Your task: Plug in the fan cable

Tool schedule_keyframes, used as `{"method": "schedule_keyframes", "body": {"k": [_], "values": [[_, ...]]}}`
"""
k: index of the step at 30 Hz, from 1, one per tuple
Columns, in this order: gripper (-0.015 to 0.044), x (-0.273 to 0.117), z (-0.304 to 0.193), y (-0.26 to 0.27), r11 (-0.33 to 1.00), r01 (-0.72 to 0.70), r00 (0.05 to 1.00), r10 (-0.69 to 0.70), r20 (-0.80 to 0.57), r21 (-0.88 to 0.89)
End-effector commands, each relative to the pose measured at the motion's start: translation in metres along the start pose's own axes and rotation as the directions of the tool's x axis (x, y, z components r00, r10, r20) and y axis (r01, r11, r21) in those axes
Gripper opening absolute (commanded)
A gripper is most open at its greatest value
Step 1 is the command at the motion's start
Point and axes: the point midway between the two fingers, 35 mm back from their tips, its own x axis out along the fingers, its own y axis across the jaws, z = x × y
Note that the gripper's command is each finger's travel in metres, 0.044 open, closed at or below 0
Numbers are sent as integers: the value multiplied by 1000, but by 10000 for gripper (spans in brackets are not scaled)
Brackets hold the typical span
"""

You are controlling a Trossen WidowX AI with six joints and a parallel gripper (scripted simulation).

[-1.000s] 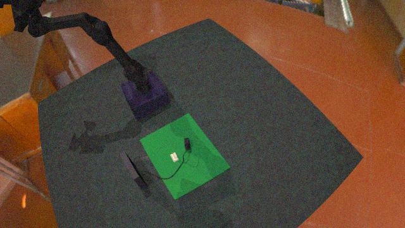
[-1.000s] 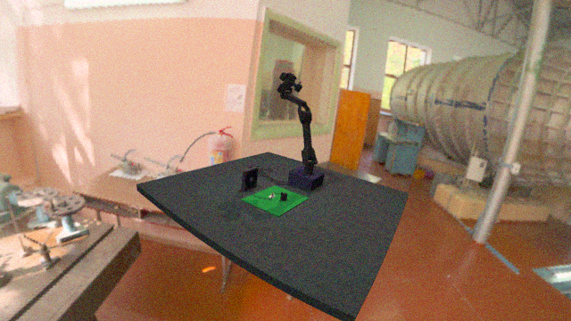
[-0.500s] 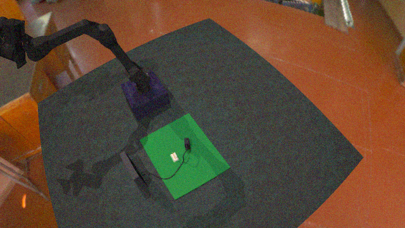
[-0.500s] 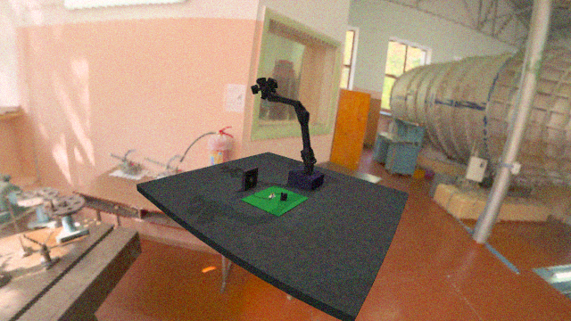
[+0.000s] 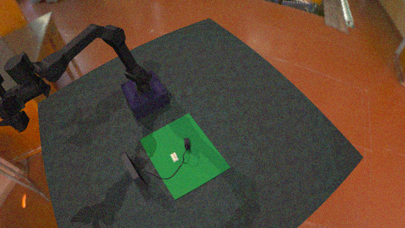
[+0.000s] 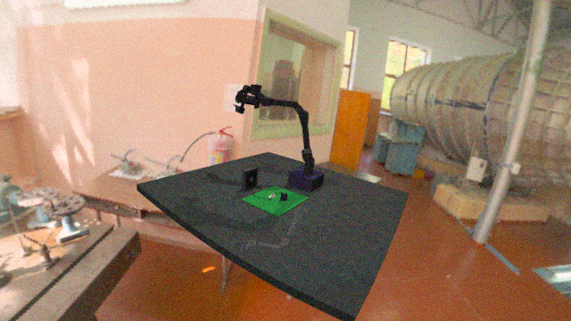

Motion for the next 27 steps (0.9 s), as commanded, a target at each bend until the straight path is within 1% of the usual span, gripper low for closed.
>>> {"method": "schedule_keyframes", "body": {"k": [1, 4, 7, 10, 13, 16, 20, 24, 27], "values": [[440, -30, 40, 49, 969, -136, 981, 161, 106, -206], [440, -59, 67, 85, 908, -205, 943, 283, 175, -365], [440, -92, 89, 121, 818, -236, 886, 403, 230, -525], [440, -130, 106, 154, 705, -226, 813, 517, 268, -672], [440, -171, 118, 185, 577, -178, 727, 623, 289, -797], [440, -215, 124, 214, 442, -93, 631, 720, 290, -892], [440, -276, 123, 248, 260, 70, 489, 833, 260, -963], [440, -338, 110, 275, 101, 269, 348, 917, 194, -958], [440, -385, 94, 291, 3, 433, 243, 962, 120, -901]]}}
